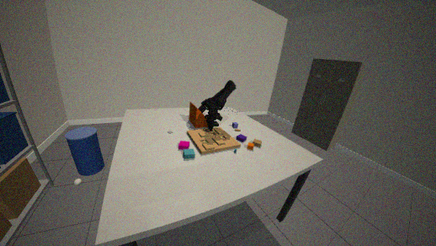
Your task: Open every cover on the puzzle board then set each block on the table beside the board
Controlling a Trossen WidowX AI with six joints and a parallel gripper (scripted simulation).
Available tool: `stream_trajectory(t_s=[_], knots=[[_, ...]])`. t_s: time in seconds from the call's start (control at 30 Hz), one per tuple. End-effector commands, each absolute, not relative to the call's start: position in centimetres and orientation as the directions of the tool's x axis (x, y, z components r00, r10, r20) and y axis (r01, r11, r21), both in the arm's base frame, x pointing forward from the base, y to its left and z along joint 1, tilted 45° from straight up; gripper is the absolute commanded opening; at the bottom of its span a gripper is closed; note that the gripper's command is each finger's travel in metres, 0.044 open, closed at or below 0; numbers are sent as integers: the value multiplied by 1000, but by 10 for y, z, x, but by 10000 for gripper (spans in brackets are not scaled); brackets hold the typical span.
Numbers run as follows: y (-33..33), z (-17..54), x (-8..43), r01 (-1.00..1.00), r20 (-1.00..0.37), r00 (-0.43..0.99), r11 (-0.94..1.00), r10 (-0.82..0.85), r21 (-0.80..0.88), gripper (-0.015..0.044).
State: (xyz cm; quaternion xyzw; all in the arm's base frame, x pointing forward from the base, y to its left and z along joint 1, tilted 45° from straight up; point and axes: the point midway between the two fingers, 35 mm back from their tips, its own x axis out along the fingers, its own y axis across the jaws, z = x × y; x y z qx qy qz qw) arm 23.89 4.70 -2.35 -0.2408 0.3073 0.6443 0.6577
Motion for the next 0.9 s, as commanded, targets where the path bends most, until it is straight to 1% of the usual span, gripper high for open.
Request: stream_trajectory(t_s=[0.0,0.27,0.6,0.87], knots=[[50,-25,238,-995,-711,-20,56,703,83,144],[54,-30,238,-995,-710,-20,56,704,83,144],[52,-29,239,-996,-714,-18,54,700,78,80],[48,-25,240,-995,-715,-18,54,699,78,80]])
